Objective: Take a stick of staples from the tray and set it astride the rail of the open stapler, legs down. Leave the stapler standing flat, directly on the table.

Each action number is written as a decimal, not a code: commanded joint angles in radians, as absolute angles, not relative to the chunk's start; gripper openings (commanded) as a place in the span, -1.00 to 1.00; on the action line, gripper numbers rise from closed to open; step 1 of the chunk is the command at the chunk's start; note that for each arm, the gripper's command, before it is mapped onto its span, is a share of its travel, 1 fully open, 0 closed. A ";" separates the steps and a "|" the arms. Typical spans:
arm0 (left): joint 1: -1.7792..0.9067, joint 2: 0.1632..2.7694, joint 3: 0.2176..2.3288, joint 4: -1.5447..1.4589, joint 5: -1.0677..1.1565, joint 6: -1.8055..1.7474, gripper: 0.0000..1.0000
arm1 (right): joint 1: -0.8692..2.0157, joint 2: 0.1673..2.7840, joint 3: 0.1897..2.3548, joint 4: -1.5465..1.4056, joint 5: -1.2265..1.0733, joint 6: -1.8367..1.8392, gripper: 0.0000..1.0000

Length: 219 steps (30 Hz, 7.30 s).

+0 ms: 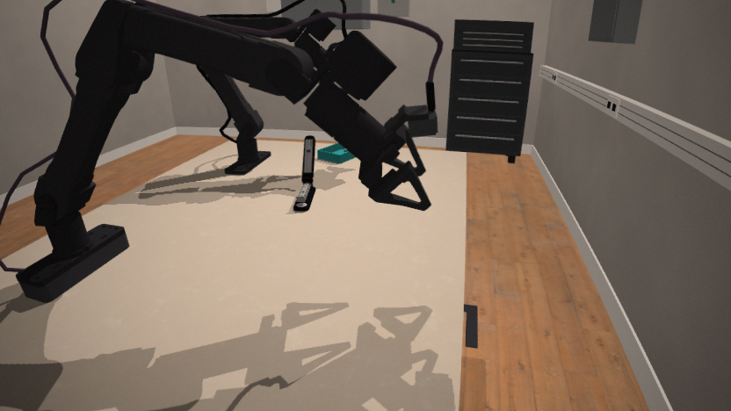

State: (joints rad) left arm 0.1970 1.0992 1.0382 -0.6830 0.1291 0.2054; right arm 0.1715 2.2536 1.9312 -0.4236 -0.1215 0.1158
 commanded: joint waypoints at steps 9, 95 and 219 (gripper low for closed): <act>0.362 1.104 0.864 -0.724 -0.010 0.091 1.00 | 0.614 1.998 1.642 -0.094 -0.046 0.048 1.00; 0.234 1.665 0.912 -0.546 -0.795 1.953 1.00 | 1.227 1.708 1.252 0.269 0.040 -0.014 1.00; 0.409 1.782 1.199 -0.934 -0.248 -1.418 -0.47 | 1.227 1.708 1.252 0.269 0.040 -0.014 1.00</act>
State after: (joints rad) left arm 0.3916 1.7771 1.1526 -0.9051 -0.2584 -1.3380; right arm 1.2263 1.7260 1.2491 0.2615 0.0383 -0.0113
